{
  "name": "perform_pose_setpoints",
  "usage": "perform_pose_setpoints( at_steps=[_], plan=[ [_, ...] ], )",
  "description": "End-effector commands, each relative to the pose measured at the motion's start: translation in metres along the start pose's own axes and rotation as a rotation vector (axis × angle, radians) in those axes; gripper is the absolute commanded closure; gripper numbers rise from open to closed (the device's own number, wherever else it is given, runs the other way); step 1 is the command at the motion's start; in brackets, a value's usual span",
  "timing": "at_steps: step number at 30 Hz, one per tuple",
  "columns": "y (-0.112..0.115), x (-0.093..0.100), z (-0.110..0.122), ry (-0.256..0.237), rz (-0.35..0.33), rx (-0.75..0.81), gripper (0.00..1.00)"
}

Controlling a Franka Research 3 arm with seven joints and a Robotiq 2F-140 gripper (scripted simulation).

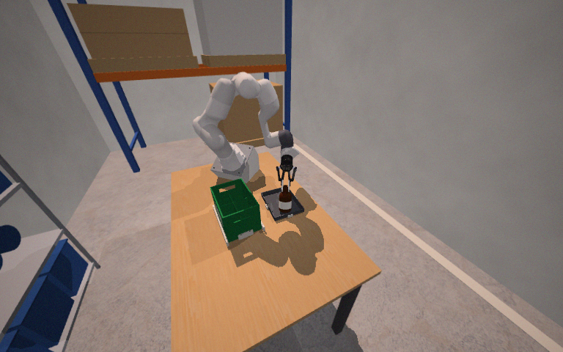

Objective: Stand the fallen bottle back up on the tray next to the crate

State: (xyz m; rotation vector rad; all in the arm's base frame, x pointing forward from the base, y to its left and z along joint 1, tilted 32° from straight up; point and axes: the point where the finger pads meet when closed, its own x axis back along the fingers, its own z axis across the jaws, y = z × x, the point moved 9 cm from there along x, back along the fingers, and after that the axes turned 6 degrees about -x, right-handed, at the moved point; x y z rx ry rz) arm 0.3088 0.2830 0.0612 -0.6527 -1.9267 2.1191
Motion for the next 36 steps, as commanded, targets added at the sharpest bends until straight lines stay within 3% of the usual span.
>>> perform_pose_setpoints(
  at_steps=[1,11,12,36],
  plan=[
    [0.0002,-0.0016,0.0,0.003,0.002,-0.007,1.0],
    [0.0002,-0.0016,0.0,0.003,0.002,-0.007,1.0],
    [0.0002,-0.0016,0.0,0.003,0.002,-0.007,0.0],
    [0.0002,-0.0016,0.0,0.003,0.002,-0.007,0.0]
  ],
)
